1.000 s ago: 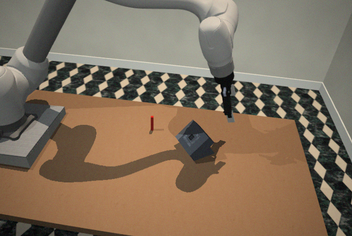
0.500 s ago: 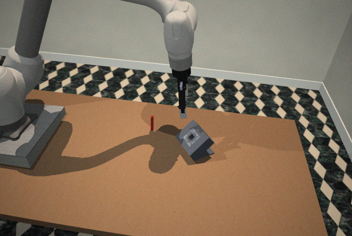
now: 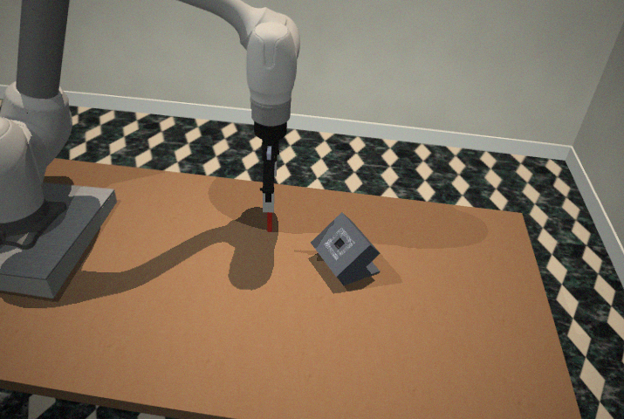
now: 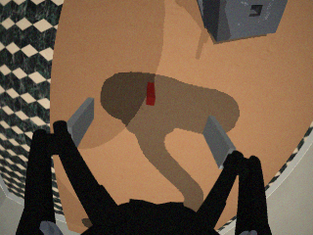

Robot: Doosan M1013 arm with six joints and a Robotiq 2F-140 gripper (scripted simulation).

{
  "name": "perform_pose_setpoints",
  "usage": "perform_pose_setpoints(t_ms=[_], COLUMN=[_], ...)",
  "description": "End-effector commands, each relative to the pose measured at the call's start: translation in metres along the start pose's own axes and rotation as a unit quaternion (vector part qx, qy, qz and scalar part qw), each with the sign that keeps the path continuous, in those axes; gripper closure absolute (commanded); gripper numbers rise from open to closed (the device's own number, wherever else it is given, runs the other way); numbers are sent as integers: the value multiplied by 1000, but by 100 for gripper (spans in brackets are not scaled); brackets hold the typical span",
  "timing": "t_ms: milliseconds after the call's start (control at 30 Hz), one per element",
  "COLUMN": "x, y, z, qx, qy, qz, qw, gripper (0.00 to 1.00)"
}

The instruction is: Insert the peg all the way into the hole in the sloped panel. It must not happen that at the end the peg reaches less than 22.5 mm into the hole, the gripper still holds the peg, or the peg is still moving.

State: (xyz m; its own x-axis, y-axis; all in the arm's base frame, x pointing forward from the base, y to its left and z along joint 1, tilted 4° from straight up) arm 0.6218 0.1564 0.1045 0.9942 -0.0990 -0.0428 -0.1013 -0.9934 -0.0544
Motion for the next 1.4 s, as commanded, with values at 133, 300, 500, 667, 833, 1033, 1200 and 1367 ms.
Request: perform_pose_setpoints(t_ms=[133,300,500,667,833,1033,1200,1367], x=[-1,-1,0,0,0,0,0,0], y=[-1,-1,-1,-1,-1,-1,-1,-1], z=[6,13,23,27,35,44,49,54], qx=[0,0,0,0,0,0,0,0], qy=[1,1,1,1,1,1,1,1], qz=[0,0,0,0,0,0,0,0], qw=[1000,1000,1000,1000,1000,1000,1000,1000], gripper=[0,0,0,0,0,0,0,0])
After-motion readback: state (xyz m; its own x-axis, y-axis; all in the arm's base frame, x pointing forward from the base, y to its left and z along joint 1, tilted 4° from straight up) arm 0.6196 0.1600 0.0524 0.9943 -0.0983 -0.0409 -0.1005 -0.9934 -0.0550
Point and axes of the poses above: the point where the finger pads meet when closed, its own z axis out along the fingers, its own y axis across the jaws, x = y × z, the point moved 3 cm from there along -z, back along the fingers, and after that the axes turned 15 degrees about z, right-handed, at the moved point
